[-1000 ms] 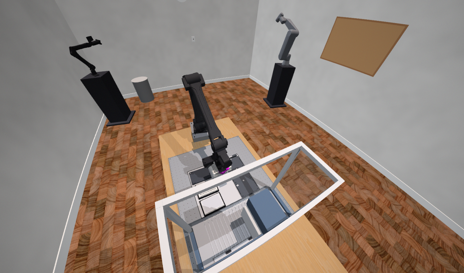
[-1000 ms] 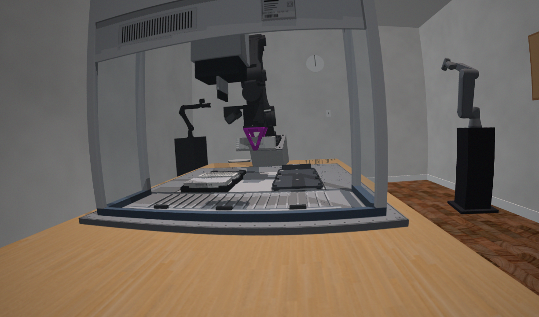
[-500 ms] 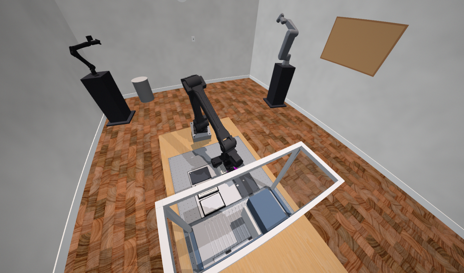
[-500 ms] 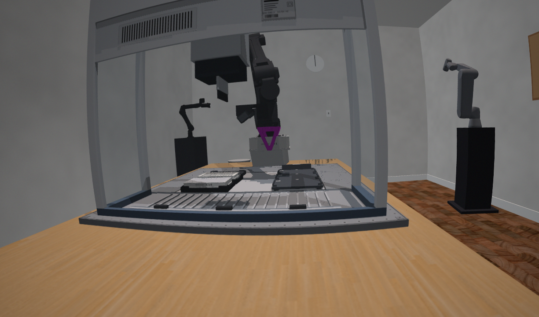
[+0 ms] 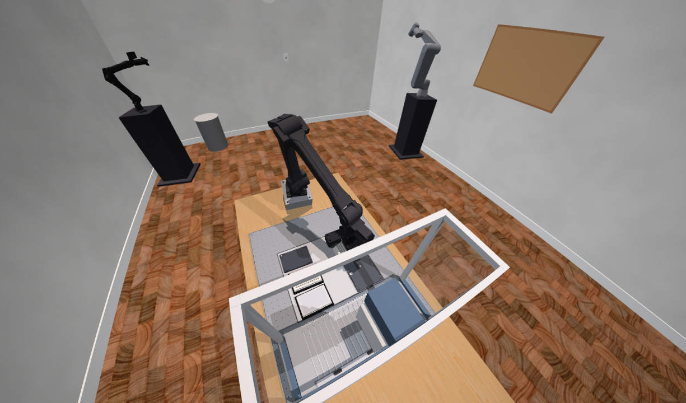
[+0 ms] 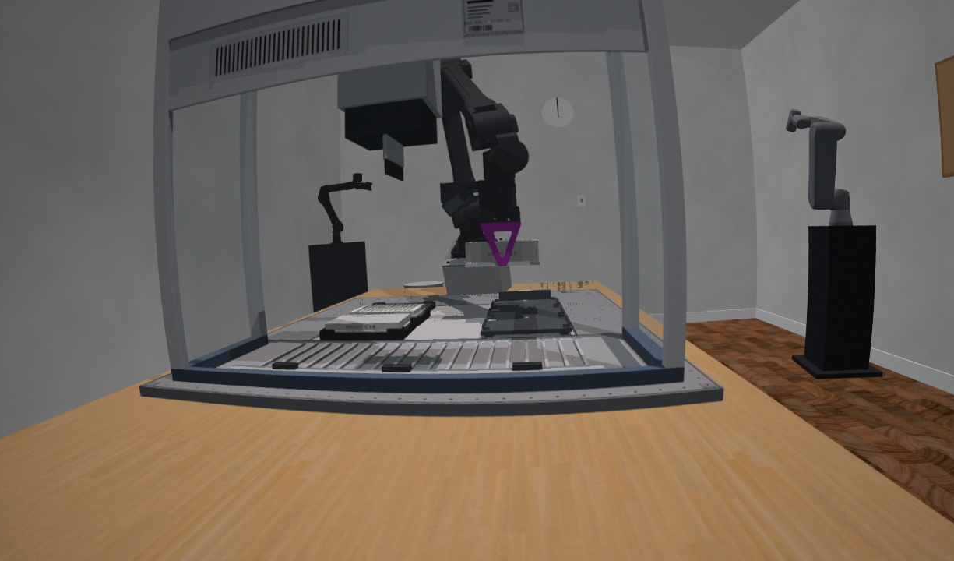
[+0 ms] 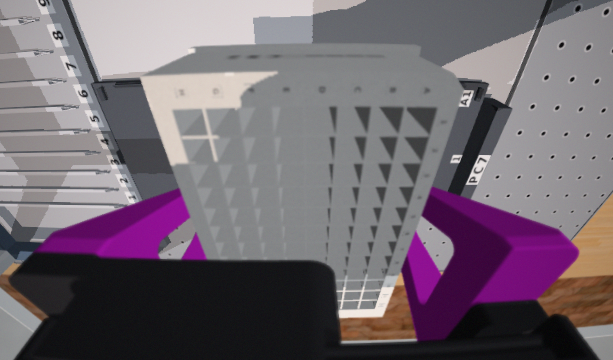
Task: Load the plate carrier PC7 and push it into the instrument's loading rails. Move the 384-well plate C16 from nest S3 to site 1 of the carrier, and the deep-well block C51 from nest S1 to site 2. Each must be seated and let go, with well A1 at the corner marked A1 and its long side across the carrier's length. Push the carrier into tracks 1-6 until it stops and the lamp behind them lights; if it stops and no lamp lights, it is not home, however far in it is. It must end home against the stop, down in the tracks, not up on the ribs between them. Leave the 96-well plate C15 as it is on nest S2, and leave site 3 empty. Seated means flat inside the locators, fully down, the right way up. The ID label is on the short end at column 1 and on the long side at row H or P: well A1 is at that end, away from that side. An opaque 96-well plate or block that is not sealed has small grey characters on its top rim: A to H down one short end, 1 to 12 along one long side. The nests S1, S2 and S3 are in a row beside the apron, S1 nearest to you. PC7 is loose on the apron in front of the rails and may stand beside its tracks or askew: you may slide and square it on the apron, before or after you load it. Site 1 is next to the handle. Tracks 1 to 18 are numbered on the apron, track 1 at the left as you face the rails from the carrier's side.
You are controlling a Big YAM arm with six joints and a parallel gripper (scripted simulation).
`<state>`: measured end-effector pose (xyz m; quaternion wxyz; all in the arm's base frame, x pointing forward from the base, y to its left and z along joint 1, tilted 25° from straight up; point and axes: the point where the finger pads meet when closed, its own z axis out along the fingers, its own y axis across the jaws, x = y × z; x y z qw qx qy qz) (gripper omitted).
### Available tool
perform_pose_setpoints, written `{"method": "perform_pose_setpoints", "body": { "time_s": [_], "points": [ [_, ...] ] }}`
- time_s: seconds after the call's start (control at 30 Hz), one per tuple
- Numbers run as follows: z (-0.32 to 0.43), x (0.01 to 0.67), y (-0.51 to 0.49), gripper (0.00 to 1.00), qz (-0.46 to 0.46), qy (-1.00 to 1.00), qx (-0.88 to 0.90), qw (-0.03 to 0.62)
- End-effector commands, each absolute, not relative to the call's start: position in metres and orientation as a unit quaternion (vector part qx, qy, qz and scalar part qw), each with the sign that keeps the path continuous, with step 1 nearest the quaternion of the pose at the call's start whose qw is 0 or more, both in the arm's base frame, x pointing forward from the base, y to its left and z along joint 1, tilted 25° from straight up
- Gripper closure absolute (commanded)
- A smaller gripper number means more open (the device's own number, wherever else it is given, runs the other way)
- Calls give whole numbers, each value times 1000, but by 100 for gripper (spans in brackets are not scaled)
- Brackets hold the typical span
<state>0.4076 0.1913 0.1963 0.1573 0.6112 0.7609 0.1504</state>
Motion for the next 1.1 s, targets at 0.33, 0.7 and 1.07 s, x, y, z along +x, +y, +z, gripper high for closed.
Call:
{"method": "perform_pose_setpoints", "body": {
  "time_s": [0.33,0.7,1.07],
  "points": [
    [223,420,246,100,170,755,613,159],
    [221,417,236,100,172,754,613,161],
    [220,416,235,100,172,754,613,161]
  ]
}}
